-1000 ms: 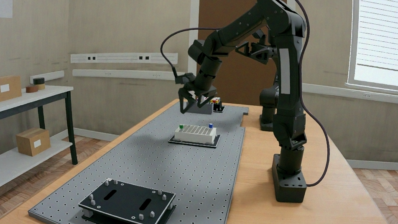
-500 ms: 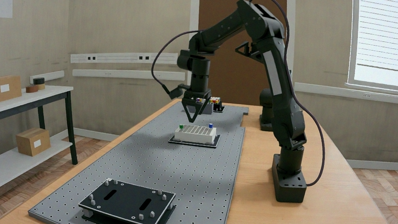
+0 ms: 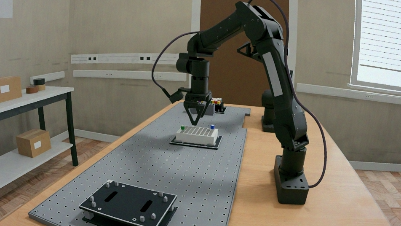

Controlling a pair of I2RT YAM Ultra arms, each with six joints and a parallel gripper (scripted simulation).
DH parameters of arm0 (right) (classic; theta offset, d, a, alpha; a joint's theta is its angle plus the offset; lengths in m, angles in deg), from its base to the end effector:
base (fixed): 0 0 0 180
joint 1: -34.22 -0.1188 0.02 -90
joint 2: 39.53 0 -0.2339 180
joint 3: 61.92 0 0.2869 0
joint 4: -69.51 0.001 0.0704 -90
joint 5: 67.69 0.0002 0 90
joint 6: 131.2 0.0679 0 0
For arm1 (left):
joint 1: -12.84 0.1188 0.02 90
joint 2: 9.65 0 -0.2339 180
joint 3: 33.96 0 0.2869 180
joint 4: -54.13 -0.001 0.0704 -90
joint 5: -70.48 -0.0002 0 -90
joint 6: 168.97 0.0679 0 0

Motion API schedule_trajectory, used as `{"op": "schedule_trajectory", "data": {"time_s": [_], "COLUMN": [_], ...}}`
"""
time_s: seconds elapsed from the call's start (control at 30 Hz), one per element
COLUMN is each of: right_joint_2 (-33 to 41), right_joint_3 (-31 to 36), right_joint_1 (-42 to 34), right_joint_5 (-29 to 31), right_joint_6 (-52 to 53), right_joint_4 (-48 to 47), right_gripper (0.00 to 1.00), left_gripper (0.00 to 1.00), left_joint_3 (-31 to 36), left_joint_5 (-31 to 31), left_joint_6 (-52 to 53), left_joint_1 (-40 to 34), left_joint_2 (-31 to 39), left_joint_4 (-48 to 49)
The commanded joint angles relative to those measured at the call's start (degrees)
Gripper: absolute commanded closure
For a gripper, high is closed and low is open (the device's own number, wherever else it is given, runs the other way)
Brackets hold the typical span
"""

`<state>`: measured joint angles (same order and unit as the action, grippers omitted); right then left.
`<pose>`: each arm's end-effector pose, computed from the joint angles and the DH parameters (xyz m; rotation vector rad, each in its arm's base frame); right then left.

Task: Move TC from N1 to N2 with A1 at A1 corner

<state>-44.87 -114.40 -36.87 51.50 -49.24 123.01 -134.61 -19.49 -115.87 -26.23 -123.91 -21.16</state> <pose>0.0664 0.0947 0.3363 -0.7499 1.5073 0.4031 0.3092 -0.2497 0.1263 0.0592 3.1255 -0.0178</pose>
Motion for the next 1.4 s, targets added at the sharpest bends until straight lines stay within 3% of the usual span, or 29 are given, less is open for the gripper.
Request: {"op": "schedule_trajectory", "data": {"time_s": [0.0,1.37], "right_joint_2": [0.91,0.9], "right_joint_3": [0.71,0.69], "right_joint_1": [-0.53,-1.5], "right_joint_5": [0.85,1.77], "right_joint_6": [0.52,0.67], "right_joint_4": [1.11,1.2], "right_gripper": [0.0,0.0], "left_gripper": [0.0,0.0], "left_joint_3": [1.44,8.02], "left_joint_5": [-0.09,-0.1], "left_joint_6": [-0.77,-0.75], "left_joint_1": [0.48,0.52], "left_joint_2": [-0.35,-3.35], "left_joint_4": [1.21,10.91]}}
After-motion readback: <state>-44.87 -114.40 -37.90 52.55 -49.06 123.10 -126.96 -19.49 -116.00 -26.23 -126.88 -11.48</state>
